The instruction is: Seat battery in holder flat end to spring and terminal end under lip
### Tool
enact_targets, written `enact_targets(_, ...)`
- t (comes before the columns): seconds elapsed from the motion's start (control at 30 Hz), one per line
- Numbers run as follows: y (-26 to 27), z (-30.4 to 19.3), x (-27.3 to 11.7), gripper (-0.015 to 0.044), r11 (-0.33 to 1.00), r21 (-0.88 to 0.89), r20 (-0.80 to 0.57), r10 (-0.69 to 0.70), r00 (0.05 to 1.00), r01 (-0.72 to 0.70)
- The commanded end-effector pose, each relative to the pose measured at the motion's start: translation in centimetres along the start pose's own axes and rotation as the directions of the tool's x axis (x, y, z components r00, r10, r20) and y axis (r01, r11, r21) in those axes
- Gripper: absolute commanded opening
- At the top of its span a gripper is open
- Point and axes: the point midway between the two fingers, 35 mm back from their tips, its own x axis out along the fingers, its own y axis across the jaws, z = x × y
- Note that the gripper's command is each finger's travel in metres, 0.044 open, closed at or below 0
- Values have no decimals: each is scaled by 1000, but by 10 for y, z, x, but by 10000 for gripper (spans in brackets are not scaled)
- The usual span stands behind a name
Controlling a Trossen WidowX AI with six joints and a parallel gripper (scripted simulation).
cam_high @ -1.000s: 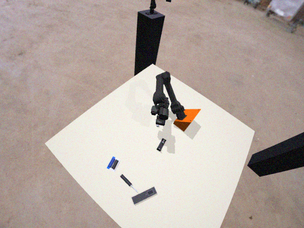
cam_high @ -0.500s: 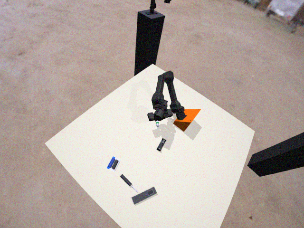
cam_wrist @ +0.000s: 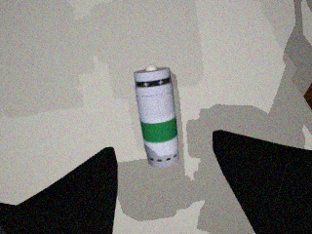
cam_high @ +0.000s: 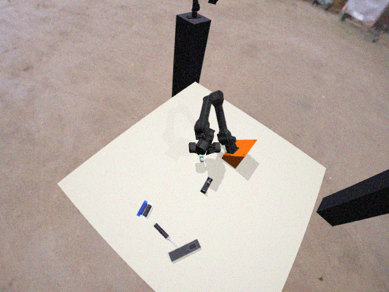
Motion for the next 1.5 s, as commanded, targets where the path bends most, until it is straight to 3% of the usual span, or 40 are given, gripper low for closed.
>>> enact_targets(0.0, -1, 0, 6, 238, 1000, -3, 2, 0, 1000, 0)
enact_targets(0.93, 0, 2, 47, 238, 1000, -2, 7, 5, 1000, -5)
enact_targets(1.1, 0, 2, 47, 106, 1000, -2, 7, 5, 1000, -5)
enact_targets(1.47, 0, 2, 45, 75, 1000, -2, 5, 4, 1000, -4)
